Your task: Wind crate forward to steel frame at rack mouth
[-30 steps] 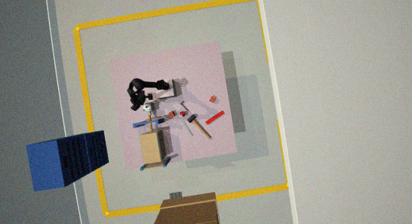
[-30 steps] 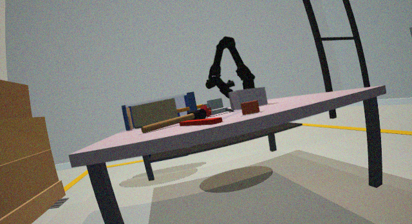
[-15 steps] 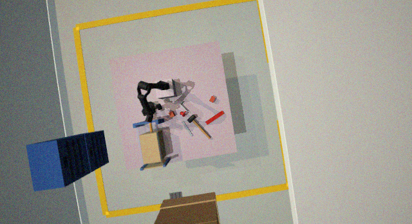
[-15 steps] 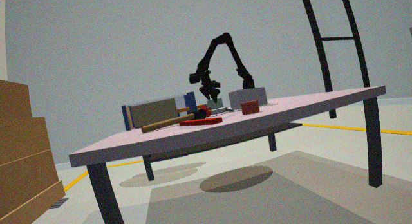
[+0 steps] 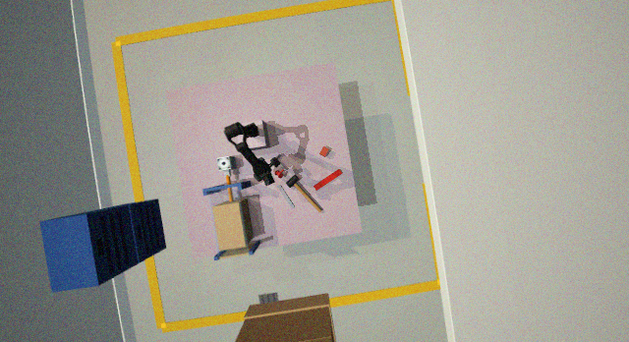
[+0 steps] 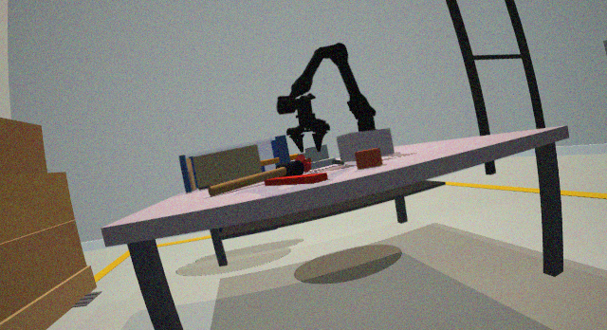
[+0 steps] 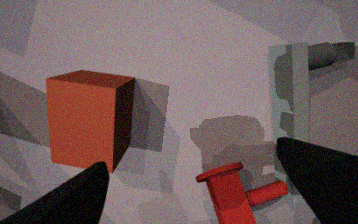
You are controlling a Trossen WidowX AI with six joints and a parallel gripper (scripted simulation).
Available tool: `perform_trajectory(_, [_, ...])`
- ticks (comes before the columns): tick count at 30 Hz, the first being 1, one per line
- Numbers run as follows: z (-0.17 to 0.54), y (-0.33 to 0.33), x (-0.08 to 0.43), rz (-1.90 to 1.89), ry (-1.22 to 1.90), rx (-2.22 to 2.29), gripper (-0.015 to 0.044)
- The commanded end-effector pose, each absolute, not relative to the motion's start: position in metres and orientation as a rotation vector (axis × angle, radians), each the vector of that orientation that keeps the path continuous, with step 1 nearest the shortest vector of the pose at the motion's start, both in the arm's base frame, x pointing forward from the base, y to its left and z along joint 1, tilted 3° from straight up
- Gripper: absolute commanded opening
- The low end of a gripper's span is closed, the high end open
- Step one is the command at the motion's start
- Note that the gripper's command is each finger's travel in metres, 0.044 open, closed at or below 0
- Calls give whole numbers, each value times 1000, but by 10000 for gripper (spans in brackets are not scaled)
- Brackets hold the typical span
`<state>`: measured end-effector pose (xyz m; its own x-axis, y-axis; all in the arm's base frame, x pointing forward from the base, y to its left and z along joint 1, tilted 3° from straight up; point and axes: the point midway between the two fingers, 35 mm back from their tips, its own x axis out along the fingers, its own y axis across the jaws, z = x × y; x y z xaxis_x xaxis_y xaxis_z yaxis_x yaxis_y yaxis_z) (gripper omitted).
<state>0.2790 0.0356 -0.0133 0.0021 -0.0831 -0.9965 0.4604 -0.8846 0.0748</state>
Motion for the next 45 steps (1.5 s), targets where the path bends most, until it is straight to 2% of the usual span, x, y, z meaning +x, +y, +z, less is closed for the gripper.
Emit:
perform_trajectory(1, [-15, 99, 265, -1952, 544, 1908, 440])
perform_trajectory(36, [-75, 104, 256, -1953, 555, 1906, 440])
perform_trajectory(45, [-71, 103, 257, -1945, 554, 1904, 380])
